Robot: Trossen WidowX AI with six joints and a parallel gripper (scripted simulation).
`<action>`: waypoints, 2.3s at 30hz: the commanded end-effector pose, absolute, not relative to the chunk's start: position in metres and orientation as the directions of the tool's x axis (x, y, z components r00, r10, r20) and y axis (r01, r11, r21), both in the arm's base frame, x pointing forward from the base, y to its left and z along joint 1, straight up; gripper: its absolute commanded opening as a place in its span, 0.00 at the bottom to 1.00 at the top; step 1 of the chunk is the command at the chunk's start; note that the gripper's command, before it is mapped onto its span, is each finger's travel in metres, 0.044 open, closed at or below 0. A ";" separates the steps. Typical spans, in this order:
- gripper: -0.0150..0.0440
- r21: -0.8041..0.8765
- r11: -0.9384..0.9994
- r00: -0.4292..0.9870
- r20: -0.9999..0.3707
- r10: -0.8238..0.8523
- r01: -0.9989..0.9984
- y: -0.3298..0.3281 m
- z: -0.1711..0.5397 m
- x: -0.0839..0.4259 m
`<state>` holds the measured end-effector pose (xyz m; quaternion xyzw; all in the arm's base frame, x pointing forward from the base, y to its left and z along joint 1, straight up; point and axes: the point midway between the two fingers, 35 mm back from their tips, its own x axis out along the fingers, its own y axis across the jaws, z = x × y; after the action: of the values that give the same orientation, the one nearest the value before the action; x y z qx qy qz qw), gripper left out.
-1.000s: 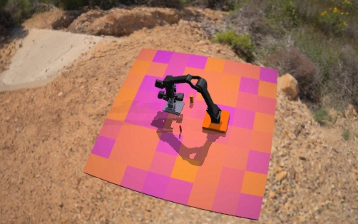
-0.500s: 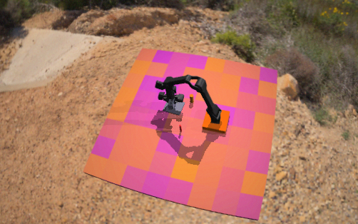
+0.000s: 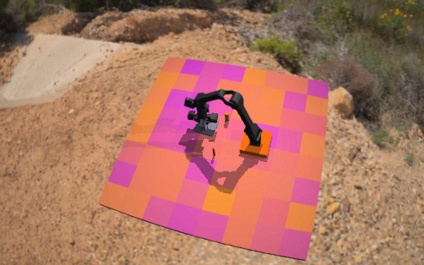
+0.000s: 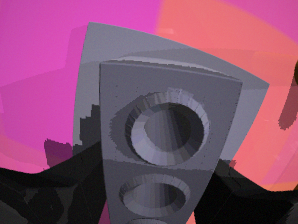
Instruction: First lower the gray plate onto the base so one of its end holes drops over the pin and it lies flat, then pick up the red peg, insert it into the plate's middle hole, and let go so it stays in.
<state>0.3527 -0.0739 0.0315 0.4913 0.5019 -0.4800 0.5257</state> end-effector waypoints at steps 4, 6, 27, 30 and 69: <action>0.25 0.034 0.056 0.035 -0.999 -0.011 0.998 -0.074 0.030 0.353; 0.25 0.034 0.056 0.035 -0.999 -0.011 0.998 -0.074 0.030 0.353; 1.00 0.034 0.056 0.035 -0.999 -0.011 0.998 -0.074 0.030 0.353; 1.00 0.034 0.056 0.035 -0.999 -0.011 0.998 -0.074 0.030 0.353; 1.00 0.020 0.458 0.020 -1.000 0.006 0.889 0.124 0.141 0.240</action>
<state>0.2592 0.1117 0.1458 0.3845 0.5922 -0.3703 0.6036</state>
